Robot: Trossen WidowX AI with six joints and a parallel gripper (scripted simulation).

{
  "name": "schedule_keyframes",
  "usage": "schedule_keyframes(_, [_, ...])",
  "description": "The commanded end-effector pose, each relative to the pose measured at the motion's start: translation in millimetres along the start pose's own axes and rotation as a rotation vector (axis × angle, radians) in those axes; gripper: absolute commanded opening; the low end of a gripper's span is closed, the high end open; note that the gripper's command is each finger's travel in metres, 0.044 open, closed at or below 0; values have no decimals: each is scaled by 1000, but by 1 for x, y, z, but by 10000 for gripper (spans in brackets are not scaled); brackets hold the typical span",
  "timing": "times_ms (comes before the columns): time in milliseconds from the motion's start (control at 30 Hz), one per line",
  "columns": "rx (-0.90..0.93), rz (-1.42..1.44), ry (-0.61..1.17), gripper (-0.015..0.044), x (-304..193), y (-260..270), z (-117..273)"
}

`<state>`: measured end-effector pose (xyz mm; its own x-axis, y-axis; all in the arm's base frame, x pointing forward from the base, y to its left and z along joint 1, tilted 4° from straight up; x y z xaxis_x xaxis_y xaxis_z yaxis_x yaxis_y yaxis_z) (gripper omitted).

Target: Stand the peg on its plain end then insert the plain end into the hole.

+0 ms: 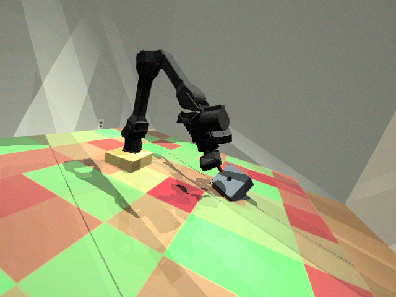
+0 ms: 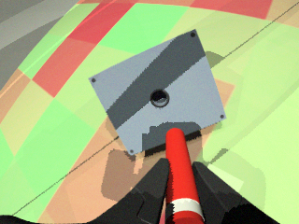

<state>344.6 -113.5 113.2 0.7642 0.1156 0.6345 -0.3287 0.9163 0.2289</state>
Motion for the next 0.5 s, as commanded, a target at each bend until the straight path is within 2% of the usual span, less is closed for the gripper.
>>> schedule_keyframes(0, [13,-7,-7,0,1,2,-10])
schedule_keyframes(467, [37,-8,-37,0,6,7,-37])
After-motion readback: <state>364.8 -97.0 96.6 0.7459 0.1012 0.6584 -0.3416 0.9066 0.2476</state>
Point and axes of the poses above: the point midway between the two fingers, 35 mm back from their tips, its own z axis back along the fingers, its own y axis across the jaws, x = y × z, the point moved 2 cm from there along z, back along the fingers, and after that the axes turned 6 degrees about z, right-handed, at the moved point
